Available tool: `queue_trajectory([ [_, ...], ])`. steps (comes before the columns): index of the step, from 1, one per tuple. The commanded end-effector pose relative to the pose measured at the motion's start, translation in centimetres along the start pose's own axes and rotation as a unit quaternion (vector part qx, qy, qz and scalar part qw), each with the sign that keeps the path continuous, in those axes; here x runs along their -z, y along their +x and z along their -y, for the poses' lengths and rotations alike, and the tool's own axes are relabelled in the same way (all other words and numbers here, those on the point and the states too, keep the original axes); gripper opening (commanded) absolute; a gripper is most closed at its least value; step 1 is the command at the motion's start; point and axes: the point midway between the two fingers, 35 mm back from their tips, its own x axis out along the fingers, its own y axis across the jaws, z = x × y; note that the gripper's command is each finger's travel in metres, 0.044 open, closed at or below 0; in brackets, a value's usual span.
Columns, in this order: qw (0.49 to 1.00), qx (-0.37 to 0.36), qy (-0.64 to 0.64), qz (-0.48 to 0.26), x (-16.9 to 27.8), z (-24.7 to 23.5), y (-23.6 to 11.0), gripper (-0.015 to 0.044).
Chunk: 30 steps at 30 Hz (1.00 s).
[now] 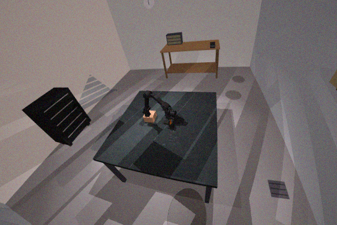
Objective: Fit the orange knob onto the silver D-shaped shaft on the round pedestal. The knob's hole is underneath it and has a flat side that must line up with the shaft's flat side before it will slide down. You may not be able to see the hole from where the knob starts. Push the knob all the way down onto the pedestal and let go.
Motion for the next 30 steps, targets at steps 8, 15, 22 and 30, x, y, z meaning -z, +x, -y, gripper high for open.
queue_trajectory([
  [8,1.000,0.001,-0.003,0.000,-0.14,0.07,0.11,0.0000],
  [15,1.000,0.001,-0.003,0.000,-0.33,0.11,-0.27,0.0000],
  [22,0.996,0.001,-0.087,0.000,-0.47,0.14,-0.38,0.0000],
  [30,0.994,0.001,-0.108,0.000,-0.36,0.13,-0.13,0.0000],
])
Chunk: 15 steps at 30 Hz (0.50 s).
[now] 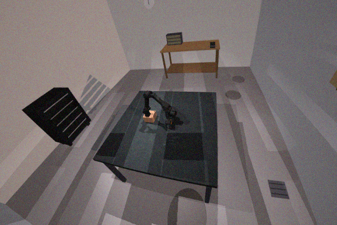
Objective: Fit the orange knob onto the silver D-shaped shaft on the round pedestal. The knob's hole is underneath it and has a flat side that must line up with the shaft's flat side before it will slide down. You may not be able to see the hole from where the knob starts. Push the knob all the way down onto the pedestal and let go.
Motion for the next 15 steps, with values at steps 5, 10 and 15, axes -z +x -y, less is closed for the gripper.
queue_trajectory([
  [5,1.000,0.002,-0.010,0.001,0.03,0.04,0.21,0.0000],
  [10,1.000,0.002,-0.010,0.001,0.25,-0.06,0.17,0.0000],
  [15,1.000,0.002,-0.010,0.001,0.37,-0.12,0.25,0.0000],
])
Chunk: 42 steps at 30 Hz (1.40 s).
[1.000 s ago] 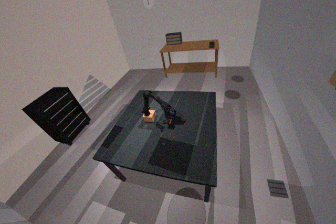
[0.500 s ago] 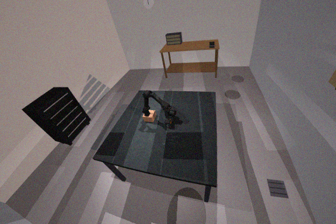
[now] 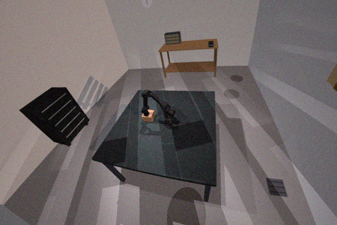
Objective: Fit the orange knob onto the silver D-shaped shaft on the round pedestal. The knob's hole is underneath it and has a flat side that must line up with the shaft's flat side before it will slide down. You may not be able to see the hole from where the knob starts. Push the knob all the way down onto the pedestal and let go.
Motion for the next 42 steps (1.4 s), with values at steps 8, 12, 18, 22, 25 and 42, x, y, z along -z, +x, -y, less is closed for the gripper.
queue_trajectory([
  [8,1.000,0.001,-0.003,-0.001,0.04,0.01,0.17,0.0000],
  [12,1.000,0.001,-0.003,-0.001,-0.06,0.05,0.17,0.0000],
  [18,1.000,0.001,-0.003,-0.001,-0.09,0.07,0.08,0.0000],
  [22,1.000,0.001,-0.003,-0.001,-0.11,0.09,-0.25,0.0000],
  [25,1.000,0.001,-0.016,-0.001,-0.14,0.10,-0.30,0.0000],
  [42,0.994,0.001,-0.108,-0.001,0.09,0.01,0.08,0.0000],
])
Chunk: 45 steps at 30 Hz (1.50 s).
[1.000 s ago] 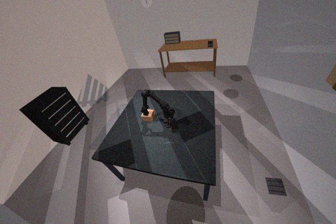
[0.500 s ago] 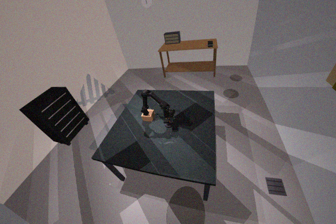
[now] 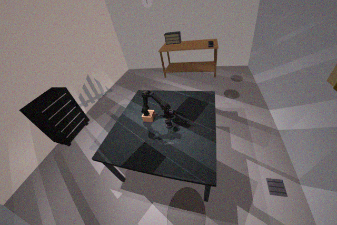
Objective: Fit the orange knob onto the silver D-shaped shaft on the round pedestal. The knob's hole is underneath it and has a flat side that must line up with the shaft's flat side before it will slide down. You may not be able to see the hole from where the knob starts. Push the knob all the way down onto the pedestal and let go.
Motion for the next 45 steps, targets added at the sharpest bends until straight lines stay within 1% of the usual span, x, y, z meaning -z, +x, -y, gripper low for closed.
queue_trajectory([
  [1,1.000,0.001,-0.005,-0.001,0.17,-0.08,0.04,0.0000],
  [16,1.000,0.001,-0.005,-0.001,0.07,-0.02,0.16,0.0000],
  [22,1.000,0.001,-0.005,-0.001,-0.02,0.04,-0.30,0.0000],
  [24,1.000,0.001,-0.018,-0.001,-0.02,0.05,-0.31,0.0000],
  [30,0.994,0.001,-0.110,-0.001,-0.12,0.14,-0.18,0.0000],
  [45,0.994,0.001,-0.110,-0.001,0.17,-0.07,0.00,0.0000],
])
